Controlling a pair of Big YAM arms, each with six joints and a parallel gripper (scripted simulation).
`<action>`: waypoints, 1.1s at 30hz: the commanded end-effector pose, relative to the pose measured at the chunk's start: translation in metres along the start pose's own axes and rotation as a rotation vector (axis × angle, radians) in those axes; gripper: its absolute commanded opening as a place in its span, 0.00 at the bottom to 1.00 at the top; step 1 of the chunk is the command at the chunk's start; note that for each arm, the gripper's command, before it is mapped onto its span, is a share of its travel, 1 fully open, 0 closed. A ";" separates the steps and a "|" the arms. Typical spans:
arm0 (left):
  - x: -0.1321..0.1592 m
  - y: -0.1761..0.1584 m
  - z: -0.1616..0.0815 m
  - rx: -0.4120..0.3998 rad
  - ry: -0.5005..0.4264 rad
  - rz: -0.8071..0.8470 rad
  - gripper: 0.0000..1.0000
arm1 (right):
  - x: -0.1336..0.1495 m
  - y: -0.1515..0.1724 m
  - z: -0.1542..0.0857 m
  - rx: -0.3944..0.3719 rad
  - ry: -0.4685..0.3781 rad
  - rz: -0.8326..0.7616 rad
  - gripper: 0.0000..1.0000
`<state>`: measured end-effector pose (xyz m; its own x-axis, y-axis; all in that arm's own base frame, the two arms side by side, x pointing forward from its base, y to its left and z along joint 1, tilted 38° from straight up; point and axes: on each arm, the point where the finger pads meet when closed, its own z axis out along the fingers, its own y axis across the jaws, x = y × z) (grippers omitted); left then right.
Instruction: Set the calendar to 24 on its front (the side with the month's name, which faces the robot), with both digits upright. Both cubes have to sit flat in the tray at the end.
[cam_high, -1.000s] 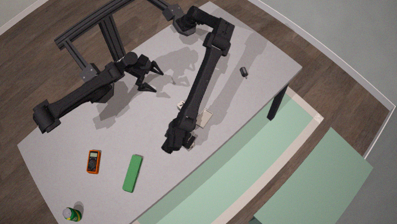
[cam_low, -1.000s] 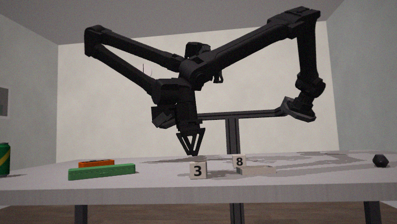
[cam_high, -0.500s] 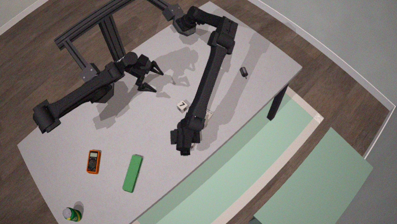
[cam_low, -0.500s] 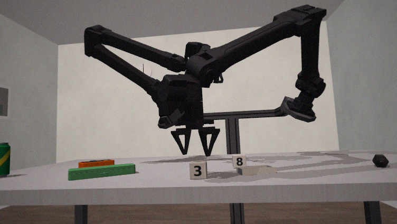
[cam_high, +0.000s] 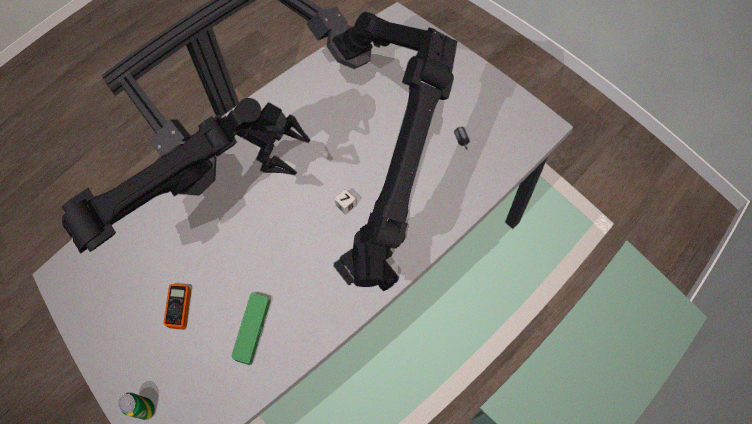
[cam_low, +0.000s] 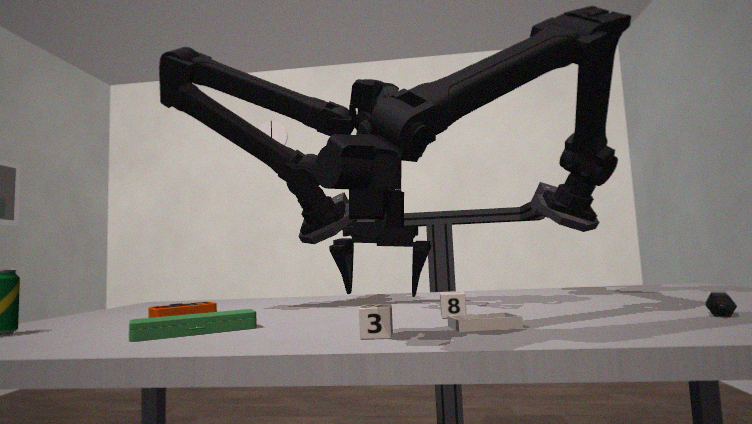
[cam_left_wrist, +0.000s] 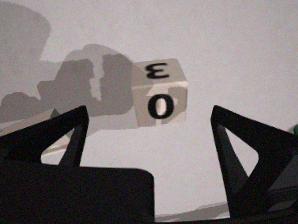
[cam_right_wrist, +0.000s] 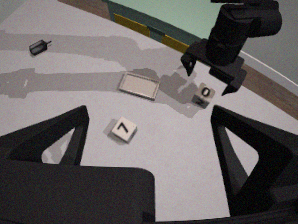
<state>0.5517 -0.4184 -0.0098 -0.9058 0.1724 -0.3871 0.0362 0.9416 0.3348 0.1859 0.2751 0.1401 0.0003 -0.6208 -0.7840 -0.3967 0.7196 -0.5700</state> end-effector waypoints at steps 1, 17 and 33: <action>-0.022 0.022 -0.020 0.025 -0.008 -0.276 1.00 | -0.005 0.001 0.000 0.000 -0.010 0.014 1.00; -0.040 0.043 -0.026 0.093 0.075 -0.866 1.00 | -0.005 0.001 0.000 0.000 -0.010 0.014 1.00; -0.036 0.036 -0.033 0.114 0.092 -0.875 1.00 | -0.005 0.001 0.000 0.000 -0.010 0.014 1.00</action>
<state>0.5756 -0.3905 0.0147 -0.6675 -0.6340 -0.3905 -0.6550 0.7494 -0.0971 0.1859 0.2751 0.1401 0.0003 -0.6208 -0.7840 -0.3967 0.7196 -0.5700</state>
